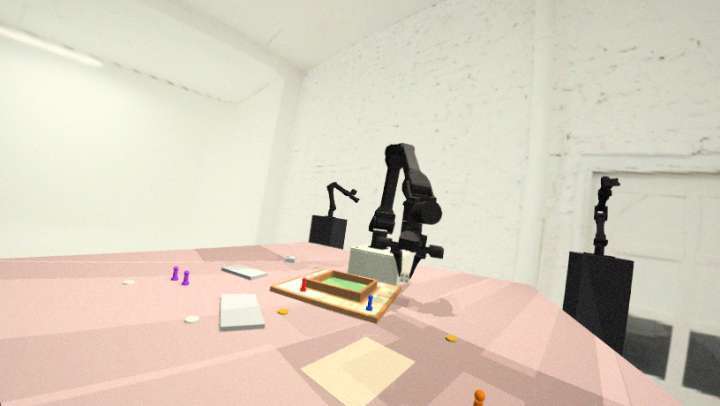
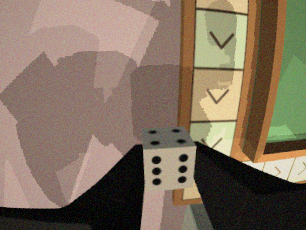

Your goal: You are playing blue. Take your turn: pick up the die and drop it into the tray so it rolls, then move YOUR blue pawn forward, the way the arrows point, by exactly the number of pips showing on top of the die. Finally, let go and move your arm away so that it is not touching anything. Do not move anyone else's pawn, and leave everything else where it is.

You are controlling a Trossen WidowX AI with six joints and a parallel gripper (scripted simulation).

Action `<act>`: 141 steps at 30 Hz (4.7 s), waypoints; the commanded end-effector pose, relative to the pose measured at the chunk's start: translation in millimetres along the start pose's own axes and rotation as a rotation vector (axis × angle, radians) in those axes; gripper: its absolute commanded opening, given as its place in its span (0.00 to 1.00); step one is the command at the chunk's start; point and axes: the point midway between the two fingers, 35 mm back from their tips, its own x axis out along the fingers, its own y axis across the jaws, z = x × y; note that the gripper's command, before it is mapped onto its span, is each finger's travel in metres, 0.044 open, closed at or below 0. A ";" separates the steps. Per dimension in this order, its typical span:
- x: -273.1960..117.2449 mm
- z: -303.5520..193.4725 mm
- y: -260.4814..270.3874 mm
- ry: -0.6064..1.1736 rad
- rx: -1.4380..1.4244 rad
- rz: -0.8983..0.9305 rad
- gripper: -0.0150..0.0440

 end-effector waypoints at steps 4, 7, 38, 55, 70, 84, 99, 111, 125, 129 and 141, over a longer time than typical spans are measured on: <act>-59.5 -2.3 -0.8 -0.007 0.020 0.003 0.25; -64.4 -3.3 -1.4 -0.006 0.022 0.003 0.25; -35.3 36.0 -116.1 -0.010 0.056 -0.010 0.25; -22.8 36.7 -166.4 -0.033 0.069 -0.016 0.25; -4.7 50.5 -166.5 -0.535 0.064 -0.035 0.25; -3.0 52.6 -166.2 -0.856 0.060 -0.043 0.25; -46.8 27.1 -165.2 -0.855 0.060 -0.043 0.25; -55.6 11.3 -164.1 -0.854 0.060 -0.043 0.25; -56.1 13.5 -164.8 -0.854 0.065 -0.045 0.34; -56.1 13.5 -164.8 -0.854 0.065 -0.045 0.52; -96.6 12.9 -164.2 -0.855 0.059 -0.043 1.00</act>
